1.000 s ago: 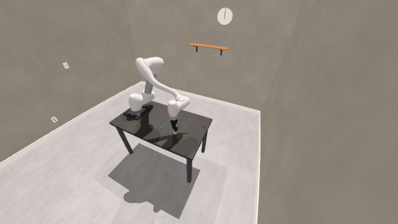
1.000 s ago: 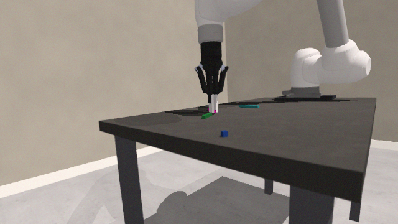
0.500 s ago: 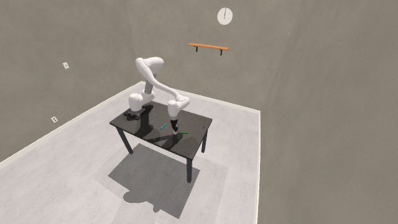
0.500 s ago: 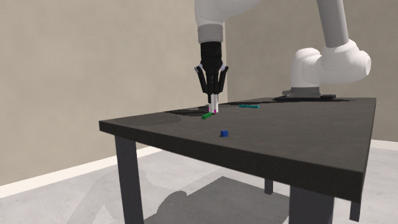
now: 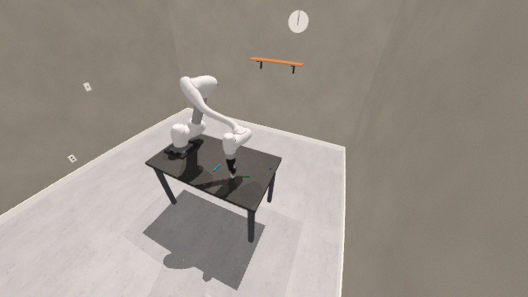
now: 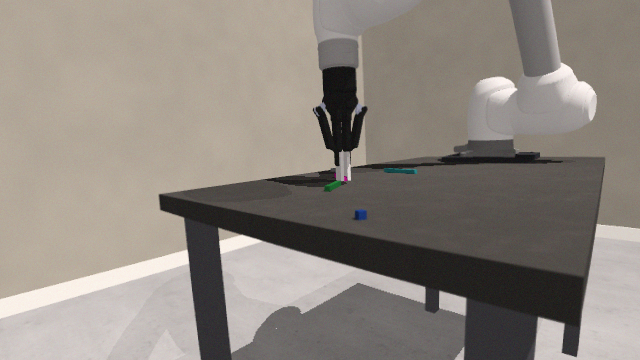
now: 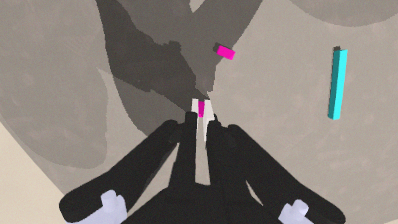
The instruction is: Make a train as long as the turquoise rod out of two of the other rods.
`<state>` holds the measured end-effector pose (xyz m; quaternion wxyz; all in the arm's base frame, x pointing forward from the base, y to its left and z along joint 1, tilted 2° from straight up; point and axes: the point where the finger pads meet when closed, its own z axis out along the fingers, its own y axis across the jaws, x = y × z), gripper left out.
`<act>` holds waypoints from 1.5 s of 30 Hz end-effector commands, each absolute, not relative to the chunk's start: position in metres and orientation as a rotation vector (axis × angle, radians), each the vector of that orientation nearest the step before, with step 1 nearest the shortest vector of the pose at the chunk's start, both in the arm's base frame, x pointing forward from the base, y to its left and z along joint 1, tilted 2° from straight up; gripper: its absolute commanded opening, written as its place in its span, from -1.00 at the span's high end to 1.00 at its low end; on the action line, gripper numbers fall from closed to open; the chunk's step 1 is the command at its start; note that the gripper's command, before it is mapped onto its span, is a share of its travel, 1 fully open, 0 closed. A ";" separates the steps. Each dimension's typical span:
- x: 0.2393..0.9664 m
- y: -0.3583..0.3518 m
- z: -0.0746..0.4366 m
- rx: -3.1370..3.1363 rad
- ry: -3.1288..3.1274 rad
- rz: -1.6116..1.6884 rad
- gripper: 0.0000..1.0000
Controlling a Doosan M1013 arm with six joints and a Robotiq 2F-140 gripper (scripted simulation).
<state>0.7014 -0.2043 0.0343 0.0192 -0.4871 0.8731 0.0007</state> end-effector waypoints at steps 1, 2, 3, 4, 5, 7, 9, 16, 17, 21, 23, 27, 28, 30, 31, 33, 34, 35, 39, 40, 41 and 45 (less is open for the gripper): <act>0.701 -0.204 0.034 -1.512 2.710 0.002 0.75; 0.701 -0.204 0.034 -1.512 2.710 0.002 0.71; 0.701 -0.204 0.034 -1.512 2.710 0.002 0.71; 0.701 -0.204 0.034 -1.512 2.710 0.002 0.71; 0.701 -0.204 0.034 -1.512 2.710 0.002 0.67; 0.701 -0.204 0.034 -1.512 2.710 0.002 0.67; 0.701 -0.204 0.034 -1.512 2.710 0.002 0.62; 0.701 -0.204 0.034 -1.512 2.710 0.002 0.54; 0.701 -0.204 0.034 -1.512 2.710 0.002 0.54; 0.701 -0.204 0.034 -1.512 2.710 0.002 0.54; 0.701 -0.204 0.034 -1.512 2.710 0.002 0.54; 0.701 -0.204 0.035 -1.512 2.710 0.002 0.54; 0.701 -0.204 0.036 -1.512 2.710 0.002 0.54; 0.701 -0.204 0.036 -1.512 2.710 0.002 0.54; 0.701 -0.204 0.037 -1.512 2.710 0.002 0.54; 0.701 -0.204 0.042 -1.512 2.710 0.002 0.54; 0.701 -0.204 0.044 -1.512 2.710 0.002 0.54; 0.701 -0.205 0.048 -1.512 2.710 0.002 0.54; 0.700 -0.205 0.066 -1.512 2.710 0.002 0.54; 0.700 -0.205 0.072 -1.512 2.710 0.002 0.54; 0.700 -0.205 0.077 -1.512 2.710 0.002 0.54; 0.699 -0.206 0.099 -1.512 2.710 0.002 0.54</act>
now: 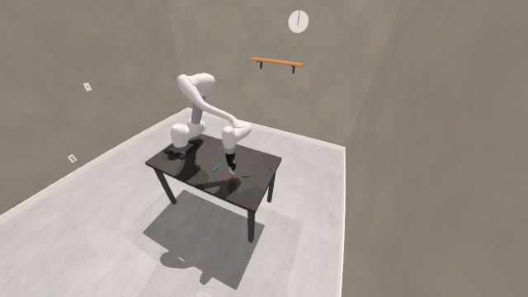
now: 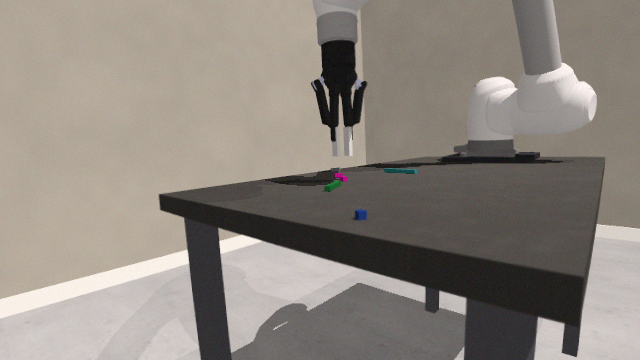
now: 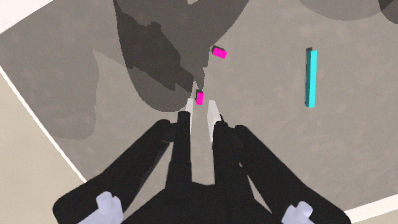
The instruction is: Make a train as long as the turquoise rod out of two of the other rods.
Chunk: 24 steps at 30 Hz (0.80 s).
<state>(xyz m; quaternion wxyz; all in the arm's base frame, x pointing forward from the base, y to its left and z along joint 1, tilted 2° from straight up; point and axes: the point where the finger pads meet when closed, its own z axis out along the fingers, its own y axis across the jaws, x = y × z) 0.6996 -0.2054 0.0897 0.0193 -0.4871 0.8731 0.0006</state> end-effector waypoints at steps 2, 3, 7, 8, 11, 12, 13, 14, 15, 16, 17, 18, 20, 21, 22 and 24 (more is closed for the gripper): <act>0.699 -0.206 0.099 -1.512 2.710 0.002 0.54; 0.699 -0.206 0.104 -1.512 2.710 0.002 0.54; 0.699 -0.206 0.119 -1.512 2.710 0.002 0.54; 0.699 -0.206 0.121 -1.512 2.710 0.002 0.54; 0.698 -0.206 0.124 -1.512 2.710 0.002 0.54; 0.698 -0.206 0.124 -1.512 2.710 0.002 0.54; 0.698 -0.206 0.124 -1.512 2.710 0.002 0.54; 0.698 -0.206 0.124 -1.512 2.710 0.002 -1.00; 0.698 -0.206 0.124 -1.512 2.710 0.002 -1.00; 0.698 -0.206 0.124 -1.512 2.710 0.002 -1.00; 0.698 -0.206 0.124 -1.512 2.710 0.002 -1.00; 0.698 -0.206 0.124 -1.512 2.710 0.002 -1.00; 0.698 -0.206 0.124 -1.512 2.710 0.002 -1.00; 0.698 -0.206 0.124 -1.512 2.710 0.002 -1.00; 0.698 -0.206 0.124 -1.512 2.710 0.002 -1.00; 0.698 -0.206 0.124 -1.512 2.710 0.002 -1.00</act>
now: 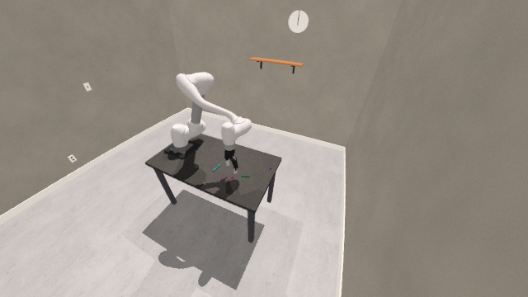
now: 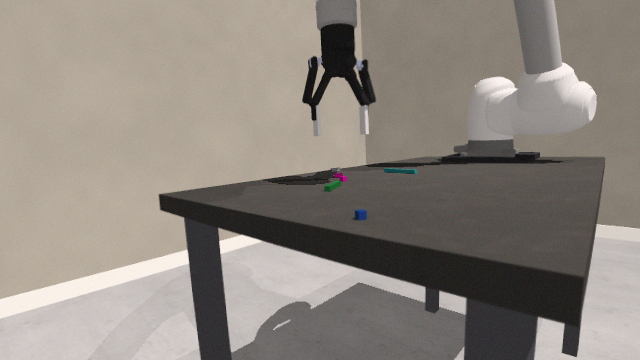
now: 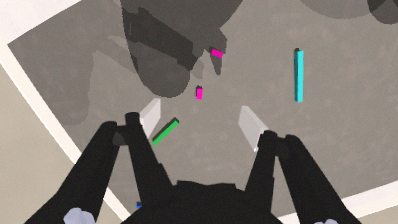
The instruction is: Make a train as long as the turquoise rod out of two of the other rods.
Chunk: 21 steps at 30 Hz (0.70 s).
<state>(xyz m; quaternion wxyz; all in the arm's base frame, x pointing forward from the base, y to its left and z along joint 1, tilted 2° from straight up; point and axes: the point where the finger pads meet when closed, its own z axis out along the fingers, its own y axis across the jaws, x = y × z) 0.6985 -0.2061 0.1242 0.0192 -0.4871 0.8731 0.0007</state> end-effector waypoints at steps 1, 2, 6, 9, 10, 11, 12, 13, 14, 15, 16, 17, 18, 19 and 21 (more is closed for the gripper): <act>0.698 -0.206 0.124 -1.512 2.710 0.002 -1.00; 0.698 -0.206 0.124 -1.512 2.710 0.002 -1.00; 0.698 -0.206 0.124 -1.512 2.710 0.002 -1.00; 0.698 -0.206 0.124 -1.512 2.710 0.002 -1.00; 0.698 -0.206 0.124 -1.512 2.709 0.002 -1.00; 0.698 -0.206 0.124 -1.512 2.709 0.002 -1.00; 0.698 -0.206 0.124 -1.512 2.709 0.002 -1.00; 0.699 -0.206 0.124 -1.515 2.708 0.002 -1.00; 0.699 -0.206 0.124 -1.522 2.704 0.002 -1.00; 0.699 -0.206 0.124 -1.536 2.696 0.002 -1.00; 0.700 -0.206 0.124 -1.558 2.684 0.001 -1.00; 0.701 -0.205 0.124 -1.588 2.666 0.000 -1.00; 0.702 -0.205 0.124 -1.627 2.642 -0.001 -1.00; 0.704 -0.204 0.124 -1.676 2.611 -0.002 -1.00; 0.709 -0.203 0.123 -1.803 2.525 -0.005 -1.00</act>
